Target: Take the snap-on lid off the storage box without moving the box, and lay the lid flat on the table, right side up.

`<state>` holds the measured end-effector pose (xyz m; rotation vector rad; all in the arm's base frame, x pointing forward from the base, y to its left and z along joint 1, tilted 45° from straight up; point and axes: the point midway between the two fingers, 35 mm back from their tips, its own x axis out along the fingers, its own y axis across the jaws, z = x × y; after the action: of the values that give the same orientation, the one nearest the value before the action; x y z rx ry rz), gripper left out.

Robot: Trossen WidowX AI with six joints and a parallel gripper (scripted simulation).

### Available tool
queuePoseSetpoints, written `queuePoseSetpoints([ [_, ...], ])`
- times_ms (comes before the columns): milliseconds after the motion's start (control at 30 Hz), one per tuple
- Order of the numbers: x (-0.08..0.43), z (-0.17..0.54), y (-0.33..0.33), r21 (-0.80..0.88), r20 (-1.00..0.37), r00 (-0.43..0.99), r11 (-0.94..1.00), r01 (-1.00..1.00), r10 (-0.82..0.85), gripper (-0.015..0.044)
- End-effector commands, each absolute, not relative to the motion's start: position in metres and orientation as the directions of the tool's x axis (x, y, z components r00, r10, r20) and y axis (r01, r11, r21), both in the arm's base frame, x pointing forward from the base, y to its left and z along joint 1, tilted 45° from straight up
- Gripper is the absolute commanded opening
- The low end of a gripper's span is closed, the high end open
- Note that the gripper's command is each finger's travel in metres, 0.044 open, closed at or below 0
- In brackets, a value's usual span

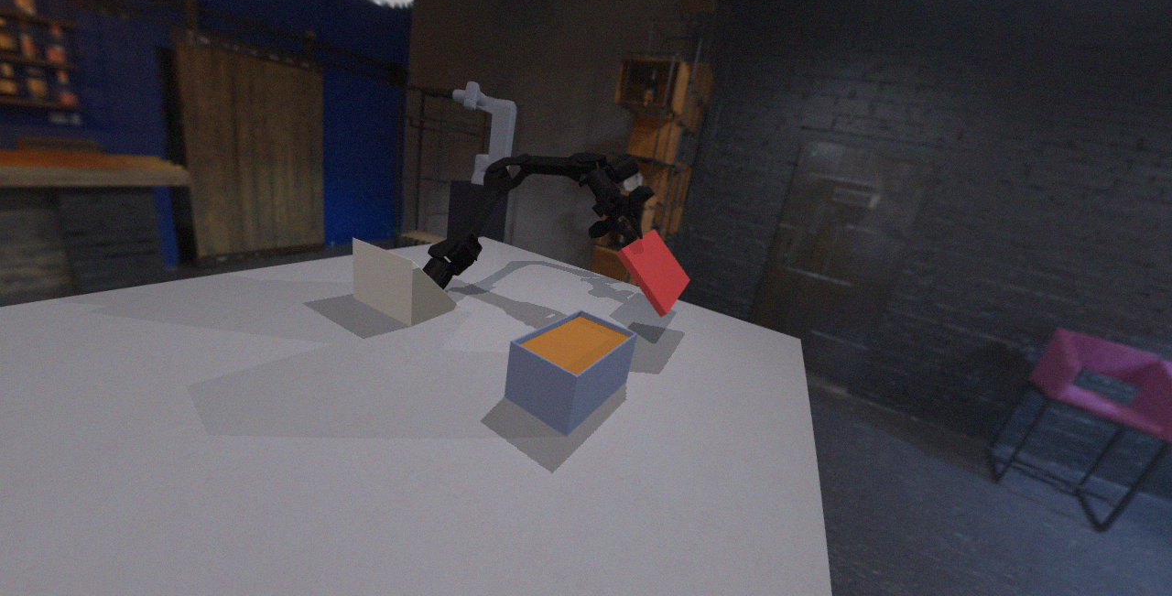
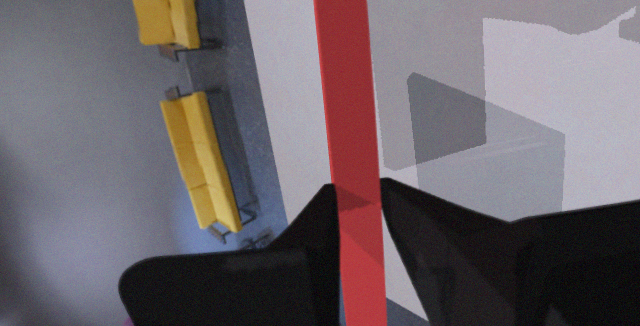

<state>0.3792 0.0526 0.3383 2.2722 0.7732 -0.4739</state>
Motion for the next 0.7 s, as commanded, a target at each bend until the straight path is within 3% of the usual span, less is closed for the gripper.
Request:
queuePoseSetpoints([
  [0,0.380,0.342,0.051,0.495,-0.515,0.768,-0.600,0.629,0.380,0.0000],
  [667,0.379,0.324,0.064,0.495,-0.514,0.769,-0.600,0.628,0.381,0.0000],
])
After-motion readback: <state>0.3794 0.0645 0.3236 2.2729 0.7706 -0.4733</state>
